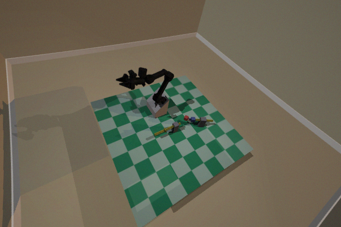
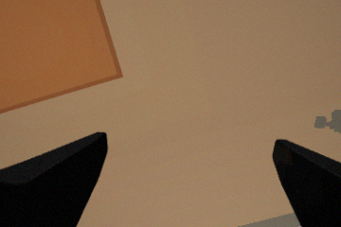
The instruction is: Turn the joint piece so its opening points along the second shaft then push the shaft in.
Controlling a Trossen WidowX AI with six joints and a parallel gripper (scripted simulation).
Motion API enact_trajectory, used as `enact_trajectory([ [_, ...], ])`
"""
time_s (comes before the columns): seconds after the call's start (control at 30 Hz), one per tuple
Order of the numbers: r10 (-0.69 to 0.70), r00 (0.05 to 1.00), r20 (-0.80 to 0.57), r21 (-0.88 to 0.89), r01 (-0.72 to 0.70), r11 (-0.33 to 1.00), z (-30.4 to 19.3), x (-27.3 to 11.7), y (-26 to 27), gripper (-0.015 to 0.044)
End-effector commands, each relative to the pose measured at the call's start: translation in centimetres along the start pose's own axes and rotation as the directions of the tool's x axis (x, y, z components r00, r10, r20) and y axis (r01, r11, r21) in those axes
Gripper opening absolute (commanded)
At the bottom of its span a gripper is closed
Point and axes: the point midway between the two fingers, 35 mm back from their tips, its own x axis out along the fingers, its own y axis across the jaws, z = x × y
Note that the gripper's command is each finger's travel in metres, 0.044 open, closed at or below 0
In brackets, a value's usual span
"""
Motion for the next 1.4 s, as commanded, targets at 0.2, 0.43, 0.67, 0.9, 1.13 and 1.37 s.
enact_trajectory([
  [0.2, 0.022, 0.995, -0.099, 0.063, -0.016, 0.998, -2.9, 1.1, 0.2, 0.0440],
  [0.43, 0.086, 0.951, -0.297, 0.176, -0.034, 0.984, -9.1, 2.6, 1.5, 0.0440],
  [0.67, 0.185, 0.865, -0.466, 0.249, -0.073, 0.966, -15.1, 2.6, 4.1, 0.0440],
  [0.9, 0.295, 0.740, -0.604, 0.314, -0.119, 0.942, -20.5, 1.1, 7.7, 0.0440],
  [1.13, 0.389, 0.566, -0.727, 0.392, -0.124, 0.912, -25.6, -1.9, 11.7, 0.0440],
  [1.37, 0.464, 0.354, -0.812, 0.447, -0.135, 0.884, -29.7, -6.6, 16.0, 0.0440],
])
